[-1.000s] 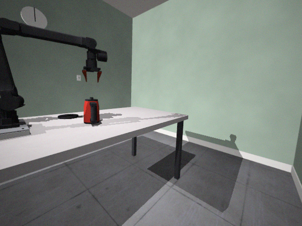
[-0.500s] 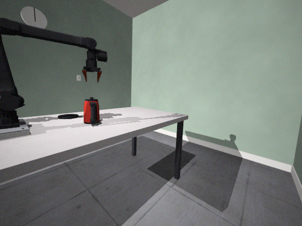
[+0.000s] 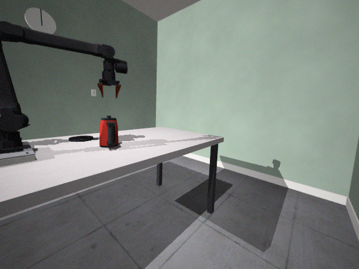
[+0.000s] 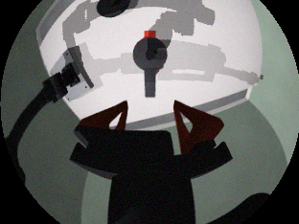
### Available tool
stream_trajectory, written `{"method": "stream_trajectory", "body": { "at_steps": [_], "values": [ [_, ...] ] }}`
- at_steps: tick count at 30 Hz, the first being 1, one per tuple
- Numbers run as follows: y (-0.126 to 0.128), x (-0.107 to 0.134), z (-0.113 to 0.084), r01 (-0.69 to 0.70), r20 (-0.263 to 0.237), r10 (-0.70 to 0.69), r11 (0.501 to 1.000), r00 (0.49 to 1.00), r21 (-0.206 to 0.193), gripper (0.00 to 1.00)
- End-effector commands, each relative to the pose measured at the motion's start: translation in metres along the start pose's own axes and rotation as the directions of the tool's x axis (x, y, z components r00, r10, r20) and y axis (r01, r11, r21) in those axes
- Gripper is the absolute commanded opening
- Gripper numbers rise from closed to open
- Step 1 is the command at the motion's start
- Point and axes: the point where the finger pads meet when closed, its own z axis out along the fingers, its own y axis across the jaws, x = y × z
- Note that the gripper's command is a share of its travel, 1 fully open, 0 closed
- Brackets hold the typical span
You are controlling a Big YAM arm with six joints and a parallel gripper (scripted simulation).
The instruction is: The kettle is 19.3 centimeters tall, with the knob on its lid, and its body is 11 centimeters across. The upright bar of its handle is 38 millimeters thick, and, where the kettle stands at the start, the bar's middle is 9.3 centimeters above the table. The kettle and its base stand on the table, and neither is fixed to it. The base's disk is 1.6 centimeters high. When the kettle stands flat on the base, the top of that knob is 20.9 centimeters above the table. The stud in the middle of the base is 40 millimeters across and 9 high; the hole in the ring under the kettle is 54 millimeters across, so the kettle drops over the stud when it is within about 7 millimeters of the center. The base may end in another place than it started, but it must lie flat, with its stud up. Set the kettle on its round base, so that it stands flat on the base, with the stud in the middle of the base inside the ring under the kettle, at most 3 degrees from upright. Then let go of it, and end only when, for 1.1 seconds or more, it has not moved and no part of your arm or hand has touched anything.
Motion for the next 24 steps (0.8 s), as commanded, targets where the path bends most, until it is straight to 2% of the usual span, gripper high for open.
{"method": "stream_trajectory", "body": {
  "at_steps": [1, 12, 21, 24],
  "values": [
    [0.005, 0.004, 0.002, -0.012, 0.001, 0.012, 1.0, 1.0, -0.016, 0.74],
    [0.0, 0.005, 0.007, -0.013, 0.002, 0.013, 1.0, 1.0, 0.005, 0.74],
    [-0.001, 0.005, 0.035, -0.008, 0.001, 0.008, 1.0, 1.0, -0.006, 0.74],
    [0.0, 0.005, 0.036, -0.008, 0.001, 0.008, 1.0, 1.0, 0.001, 0.74]
  ]
}}
